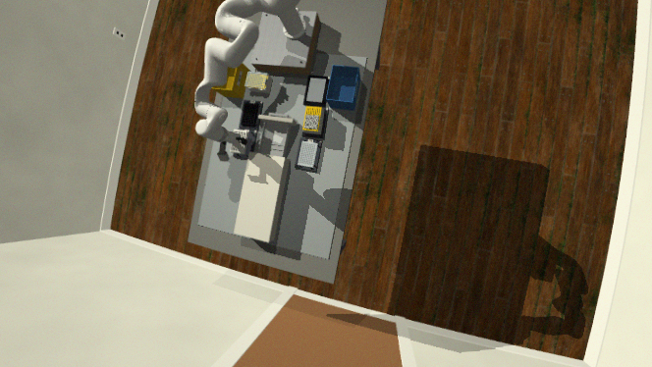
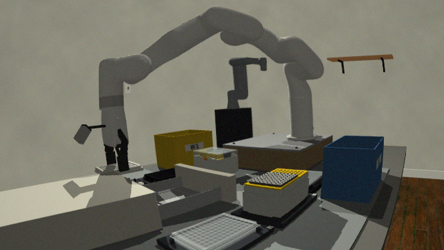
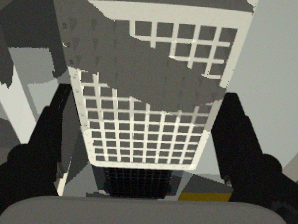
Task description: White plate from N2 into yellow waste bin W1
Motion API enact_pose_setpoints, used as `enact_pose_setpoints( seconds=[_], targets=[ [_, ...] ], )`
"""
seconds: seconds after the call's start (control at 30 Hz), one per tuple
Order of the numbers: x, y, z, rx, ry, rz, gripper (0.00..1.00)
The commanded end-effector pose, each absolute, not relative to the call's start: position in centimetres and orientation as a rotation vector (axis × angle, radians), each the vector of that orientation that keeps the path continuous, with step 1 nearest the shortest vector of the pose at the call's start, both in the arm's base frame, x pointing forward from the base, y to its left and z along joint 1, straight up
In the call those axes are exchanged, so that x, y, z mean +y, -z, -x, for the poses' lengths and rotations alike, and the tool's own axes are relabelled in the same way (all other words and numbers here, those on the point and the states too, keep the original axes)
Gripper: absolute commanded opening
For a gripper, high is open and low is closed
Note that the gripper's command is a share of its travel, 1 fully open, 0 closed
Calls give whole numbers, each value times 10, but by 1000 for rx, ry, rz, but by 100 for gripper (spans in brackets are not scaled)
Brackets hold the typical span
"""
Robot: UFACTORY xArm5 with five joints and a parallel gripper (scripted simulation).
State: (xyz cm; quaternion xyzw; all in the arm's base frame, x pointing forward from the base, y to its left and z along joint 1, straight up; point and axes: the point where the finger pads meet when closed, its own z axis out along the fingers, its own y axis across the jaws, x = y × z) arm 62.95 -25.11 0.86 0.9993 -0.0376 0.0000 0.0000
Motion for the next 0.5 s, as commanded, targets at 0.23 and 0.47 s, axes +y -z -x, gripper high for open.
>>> enact_pose_setpoints(
  seconds=[0.23, 0.47],
  targets=[
    [-252, -28, -631, -118, -8, -3138, 0],
    [-252, -38, -631, -118, -8, -3138, 0]
  ],
)
